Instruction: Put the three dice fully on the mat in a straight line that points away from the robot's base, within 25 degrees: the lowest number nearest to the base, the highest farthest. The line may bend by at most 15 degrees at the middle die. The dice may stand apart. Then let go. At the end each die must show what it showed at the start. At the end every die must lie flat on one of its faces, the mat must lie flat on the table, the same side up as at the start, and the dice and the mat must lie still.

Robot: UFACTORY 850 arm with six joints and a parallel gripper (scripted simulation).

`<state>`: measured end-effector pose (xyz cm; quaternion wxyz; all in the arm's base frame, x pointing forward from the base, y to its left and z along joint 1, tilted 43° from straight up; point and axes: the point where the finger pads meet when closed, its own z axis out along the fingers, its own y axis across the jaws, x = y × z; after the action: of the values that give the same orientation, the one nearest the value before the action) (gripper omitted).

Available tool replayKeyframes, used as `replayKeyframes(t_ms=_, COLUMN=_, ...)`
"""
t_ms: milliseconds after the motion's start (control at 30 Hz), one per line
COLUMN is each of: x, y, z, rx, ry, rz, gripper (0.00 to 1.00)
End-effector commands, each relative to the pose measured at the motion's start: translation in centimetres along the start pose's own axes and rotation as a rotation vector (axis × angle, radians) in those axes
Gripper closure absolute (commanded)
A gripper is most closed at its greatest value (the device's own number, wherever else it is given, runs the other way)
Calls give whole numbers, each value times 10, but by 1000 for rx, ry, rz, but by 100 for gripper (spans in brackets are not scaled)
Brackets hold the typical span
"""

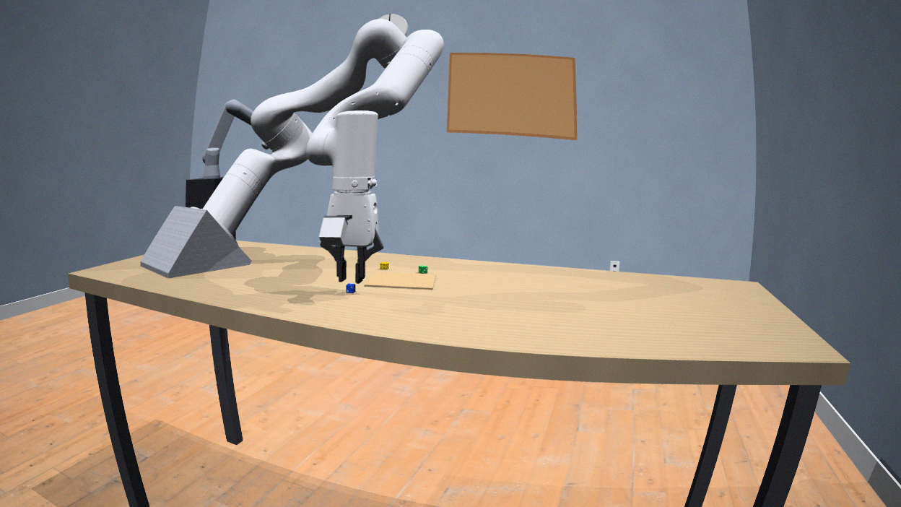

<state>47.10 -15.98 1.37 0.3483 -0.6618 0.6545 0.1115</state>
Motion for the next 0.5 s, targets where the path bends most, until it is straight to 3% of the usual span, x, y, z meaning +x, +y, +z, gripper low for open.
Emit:
replayKeyframes(t_ms=0, x=0, y=-1, z=0, rx=1, ry=1, rz=0, gripper=69)
replayKeyframes(t_ms=467, x=0, y=-1, z=13, rx=1, ry=1, rz=0, gripper=69)
